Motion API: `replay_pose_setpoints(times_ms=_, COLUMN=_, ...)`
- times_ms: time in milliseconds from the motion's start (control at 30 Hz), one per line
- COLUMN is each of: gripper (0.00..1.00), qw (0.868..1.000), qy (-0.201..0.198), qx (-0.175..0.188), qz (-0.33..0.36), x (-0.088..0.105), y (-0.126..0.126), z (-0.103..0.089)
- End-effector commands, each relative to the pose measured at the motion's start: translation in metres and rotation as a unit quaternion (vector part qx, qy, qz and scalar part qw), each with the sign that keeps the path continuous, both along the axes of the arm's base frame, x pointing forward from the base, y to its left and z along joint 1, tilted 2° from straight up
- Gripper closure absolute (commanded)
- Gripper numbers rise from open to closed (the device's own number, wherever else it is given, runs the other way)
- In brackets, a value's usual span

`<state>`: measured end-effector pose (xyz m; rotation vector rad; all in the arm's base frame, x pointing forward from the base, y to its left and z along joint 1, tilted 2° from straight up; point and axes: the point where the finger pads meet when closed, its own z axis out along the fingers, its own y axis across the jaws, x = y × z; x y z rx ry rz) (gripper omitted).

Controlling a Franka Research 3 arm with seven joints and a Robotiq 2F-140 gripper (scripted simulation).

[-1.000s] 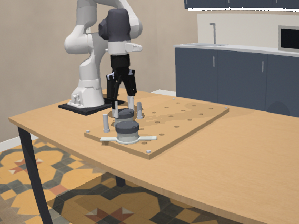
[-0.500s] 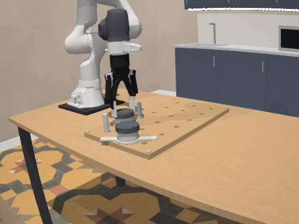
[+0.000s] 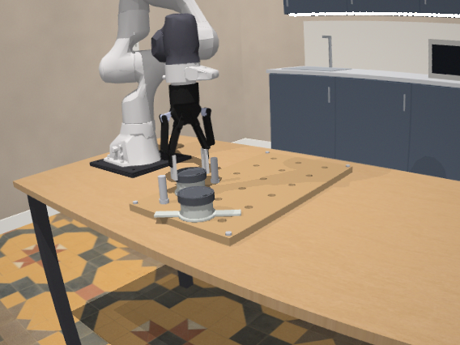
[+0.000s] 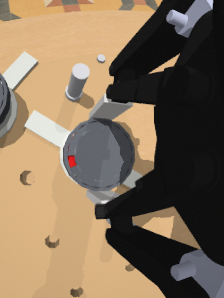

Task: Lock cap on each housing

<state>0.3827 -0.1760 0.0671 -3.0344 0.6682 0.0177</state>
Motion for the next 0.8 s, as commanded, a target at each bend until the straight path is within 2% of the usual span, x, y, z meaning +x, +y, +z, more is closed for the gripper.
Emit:
replay_pose_setpoints(times_ms=0, gripper=0.90, qw=0.999, qy=0.007, qx=-0.004, qz=-0.045, x=-0.0014, y=0.0010, z=-0.0011)
replay_pose_setpoints(times_ms=200, gripper=0.90, qw=0.998, qy=0.007, qx=-0.004, qz=-0.056, x=-0.0014, y=0.0010, z=-0.0011)
replay_pose_setpoints(times_ms=367, gripper=0.90, qw=0.995, qy=0.008, qx=-0.004, qz=-0.098, x=-0.0014, y=0.0010, z=-0.0011)
replay_pose_setpoints(times_ms=600, gripper=0.90, qw=0.982, qy=0.011, qx=-0.005, qz=-0.187, x=-0.0014, y=0.0010, z=-0.0011)
replay_pose_setpoints(times_ms=667, gripper=0.90, qw=0.982, qy=0.011, qx=-0.005, qz=-0.187, x=-0.0014, y=0.0010, z=-0.0011)
replay_pose_setpoints(times_ms=767, gripper=0.90, qw=0.975, qy=0.012, qx=-0.005, qz=-0.221, x=-0.0014, y=0.0010, z=-0.0011)
